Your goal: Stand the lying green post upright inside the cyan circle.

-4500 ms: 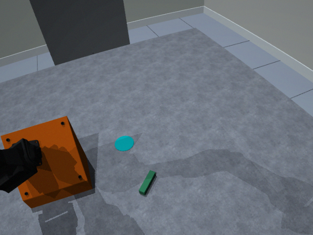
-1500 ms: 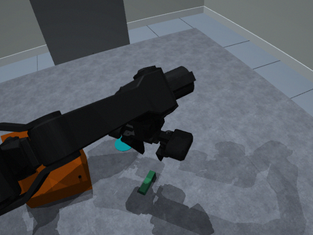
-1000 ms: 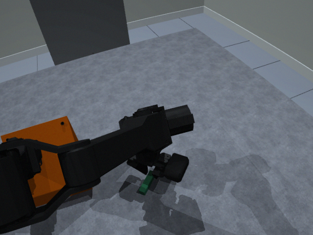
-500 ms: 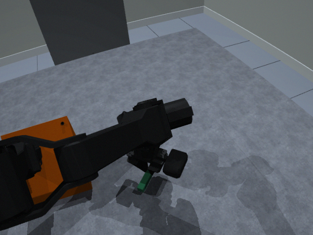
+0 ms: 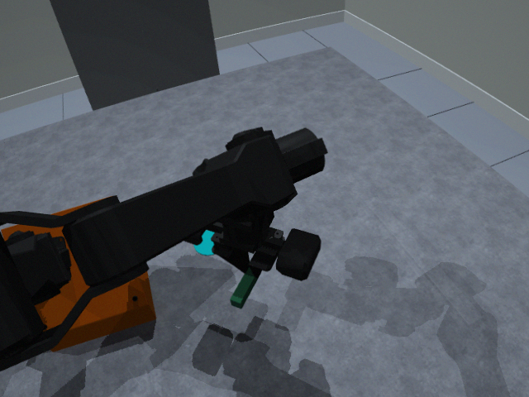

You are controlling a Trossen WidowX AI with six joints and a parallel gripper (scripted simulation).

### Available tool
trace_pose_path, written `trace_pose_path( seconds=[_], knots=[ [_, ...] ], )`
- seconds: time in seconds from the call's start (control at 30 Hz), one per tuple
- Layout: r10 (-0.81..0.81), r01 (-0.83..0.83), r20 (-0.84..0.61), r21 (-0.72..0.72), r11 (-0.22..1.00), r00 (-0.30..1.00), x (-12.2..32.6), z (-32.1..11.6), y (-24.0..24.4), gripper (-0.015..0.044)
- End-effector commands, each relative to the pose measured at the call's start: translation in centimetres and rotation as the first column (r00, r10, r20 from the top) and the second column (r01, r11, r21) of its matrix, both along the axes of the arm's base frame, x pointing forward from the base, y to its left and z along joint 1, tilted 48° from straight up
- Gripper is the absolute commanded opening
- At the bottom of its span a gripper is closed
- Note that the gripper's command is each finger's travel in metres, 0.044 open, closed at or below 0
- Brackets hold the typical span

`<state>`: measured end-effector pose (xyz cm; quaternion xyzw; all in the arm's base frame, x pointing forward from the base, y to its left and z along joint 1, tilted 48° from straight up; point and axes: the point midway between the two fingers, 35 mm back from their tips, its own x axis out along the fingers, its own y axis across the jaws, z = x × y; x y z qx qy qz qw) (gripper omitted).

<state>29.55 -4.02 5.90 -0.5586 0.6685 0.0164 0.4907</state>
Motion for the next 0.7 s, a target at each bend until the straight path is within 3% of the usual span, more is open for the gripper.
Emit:
trace_pose_path(
  seconds=[0.0,0.47,0.67],
  knots=[
    [-0.001,0.001,0.012,0.008,1.0,1.0,0.1,1.0,1.1,0.0023],
    [-0.002,0.002,0.013,-0.001,1.0,1.0,-1.0,4.1,3.9,0.0023],
    [0.039,-0.039,-0.03,-0.002,0.999,0.999,-1.1,3.4,4.8,0.0023]
  ],
)
